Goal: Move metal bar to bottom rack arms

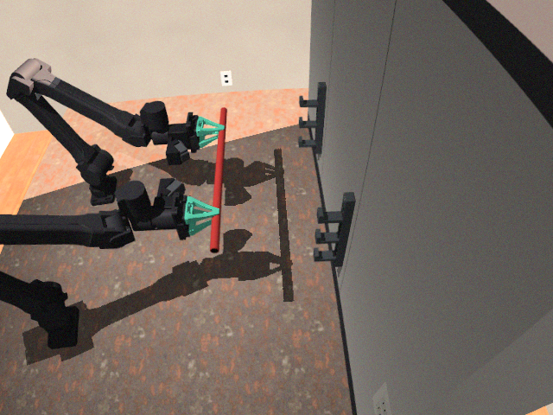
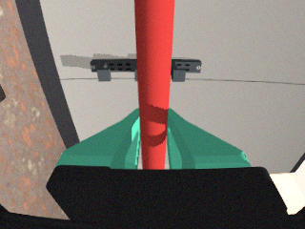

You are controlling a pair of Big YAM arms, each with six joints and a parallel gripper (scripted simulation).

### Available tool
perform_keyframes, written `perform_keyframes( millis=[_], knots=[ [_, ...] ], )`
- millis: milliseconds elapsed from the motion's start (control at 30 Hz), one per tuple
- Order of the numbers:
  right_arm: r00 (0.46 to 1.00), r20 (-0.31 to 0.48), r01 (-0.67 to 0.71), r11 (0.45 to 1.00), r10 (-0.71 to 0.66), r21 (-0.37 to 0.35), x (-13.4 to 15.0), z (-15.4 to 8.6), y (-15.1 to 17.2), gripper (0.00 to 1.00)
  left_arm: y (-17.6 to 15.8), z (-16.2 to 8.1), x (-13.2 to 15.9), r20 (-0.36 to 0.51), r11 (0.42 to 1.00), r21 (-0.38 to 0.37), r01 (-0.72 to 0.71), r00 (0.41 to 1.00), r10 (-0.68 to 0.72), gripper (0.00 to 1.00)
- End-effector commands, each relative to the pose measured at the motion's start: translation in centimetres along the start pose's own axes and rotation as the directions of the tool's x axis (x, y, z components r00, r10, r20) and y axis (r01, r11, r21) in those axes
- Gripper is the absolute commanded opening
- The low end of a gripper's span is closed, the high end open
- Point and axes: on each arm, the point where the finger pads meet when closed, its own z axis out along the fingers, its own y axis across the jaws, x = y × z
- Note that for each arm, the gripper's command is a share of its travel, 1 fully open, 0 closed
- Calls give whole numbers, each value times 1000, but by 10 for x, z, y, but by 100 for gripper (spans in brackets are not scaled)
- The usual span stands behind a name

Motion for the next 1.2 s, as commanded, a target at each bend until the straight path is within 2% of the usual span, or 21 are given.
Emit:
perform_keyframes(
  millis=[0,1167],
  knots=[
    [1000,-11,-13,998,13,57,4,2,-25,0,19,1,8,-16,999,-47,6,1000,-7,0],
    [1000,-11,-13,998,13,57,-2,5,-37,0,31,-2,13,-16,999,-47,6,1000,-7,0]
  ],
)
